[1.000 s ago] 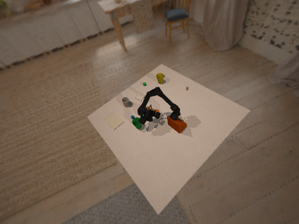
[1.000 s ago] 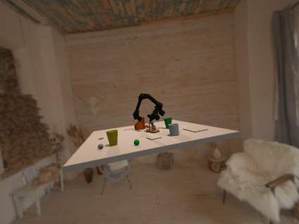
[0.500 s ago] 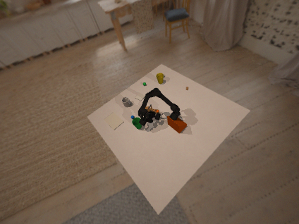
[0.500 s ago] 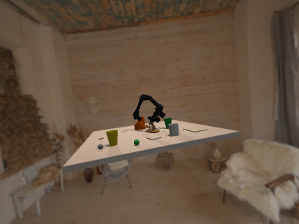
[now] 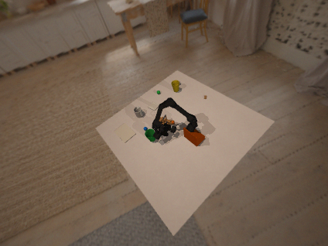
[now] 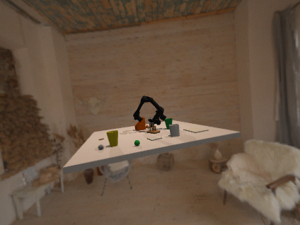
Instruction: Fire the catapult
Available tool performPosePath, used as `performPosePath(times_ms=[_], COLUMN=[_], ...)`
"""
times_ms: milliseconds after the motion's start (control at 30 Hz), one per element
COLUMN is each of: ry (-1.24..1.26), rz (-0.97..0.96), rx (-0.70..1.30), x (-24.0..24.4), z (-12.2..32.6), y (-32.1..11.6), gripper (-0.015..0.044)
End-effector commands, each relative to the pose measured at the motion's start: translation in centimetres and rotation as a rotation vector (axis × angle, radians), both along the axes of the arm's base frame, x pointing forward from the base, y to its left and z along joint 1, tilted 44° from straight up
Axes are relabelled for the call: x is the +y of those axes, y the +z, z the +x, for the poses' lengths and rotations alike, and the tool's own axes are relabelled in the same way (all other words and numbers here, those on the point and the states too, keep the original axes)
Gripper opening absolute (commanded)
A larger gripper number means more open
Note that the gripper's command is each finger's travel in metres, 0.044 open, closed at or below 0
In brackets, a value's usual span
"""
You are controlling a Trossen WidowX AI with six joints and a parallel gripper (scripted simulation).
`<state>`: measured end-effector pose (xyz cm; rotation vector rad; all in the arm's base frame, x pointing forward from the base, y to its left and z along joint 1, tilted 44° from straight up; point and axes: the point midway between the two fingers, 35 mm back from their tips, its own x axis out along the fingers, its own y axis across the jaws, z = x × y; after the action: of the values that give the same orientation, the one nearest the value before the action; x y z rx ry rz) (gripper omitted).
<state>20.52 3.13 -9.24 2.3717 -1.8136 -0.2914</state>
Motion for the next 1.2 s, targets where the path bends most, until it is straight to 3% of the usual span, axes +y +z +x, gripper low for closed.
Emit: performPosePath(times_ms=[0, 533, 800, 967, 1167], ry=[0.005, 0.006, 0.083, 0.09, 0.061], rz=[-0.005, -0.01, -0.005, -0.005, 0.126], rx=[0.006, 0.011, 0.116, 0.127, 0.014], x=[-0.5, -2.6, 8.5, 9.5, 9.6], z=[0.0, -0.3, -2.4, -3.0, -1.0], y=[-0.5, -2.7, 1.8, 2.4, 0.8], gripper=[0.0, 0.0, 0.0, 0.0, 0.0157])
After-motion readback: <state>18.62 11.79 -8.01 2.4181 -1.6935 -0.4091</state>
